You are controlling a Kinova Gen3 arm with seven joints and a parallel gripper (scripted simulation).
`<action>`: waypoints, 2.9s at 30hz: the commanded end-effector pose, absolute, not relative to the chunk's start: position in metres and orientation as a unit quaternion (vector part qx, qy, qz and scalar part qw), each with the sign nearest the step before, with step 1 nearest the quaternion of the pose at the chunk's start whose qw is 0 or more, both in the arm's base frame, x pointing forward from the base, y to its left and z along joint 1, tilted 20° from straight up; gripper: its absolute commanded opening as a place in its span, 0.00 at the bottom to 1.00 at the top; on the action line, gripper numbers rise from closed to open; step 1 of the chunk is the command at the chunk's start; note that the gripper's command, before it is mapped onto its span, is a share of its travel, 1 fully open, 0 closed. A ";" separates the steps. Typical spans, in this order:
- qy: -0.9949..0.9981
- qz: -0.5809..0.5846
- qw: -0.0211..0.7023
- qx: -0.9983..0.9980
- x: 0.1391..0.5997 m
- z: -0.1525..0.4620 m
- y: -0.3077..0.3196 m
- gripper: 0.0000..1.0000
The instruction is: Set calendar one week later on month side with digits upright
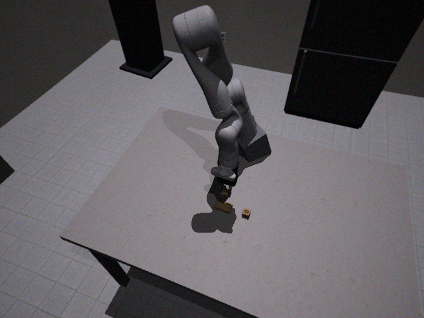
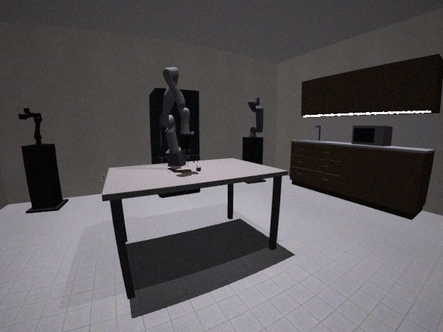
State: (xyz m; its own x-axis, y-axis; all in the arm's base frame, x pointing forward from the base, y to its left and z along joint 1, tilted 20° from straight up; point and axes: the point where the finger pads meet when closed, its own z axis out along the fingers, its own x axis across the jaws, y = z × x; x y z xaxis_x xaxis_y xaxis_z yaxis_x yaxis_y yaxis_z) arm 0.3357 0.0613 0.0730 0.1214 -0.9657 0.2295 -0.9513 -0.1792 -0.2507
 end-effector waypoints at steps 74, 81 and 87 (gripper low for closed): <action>0.648 -0.174 0.020 -0.741 0.351 0.076 -0.055 0.57; 0.648 -0.174 0.020 -0.741 0.352 0.073 -0.056 0.57; 0.648 -0.174 0.020 -0.741 0.353 0.070 -0.057 0.57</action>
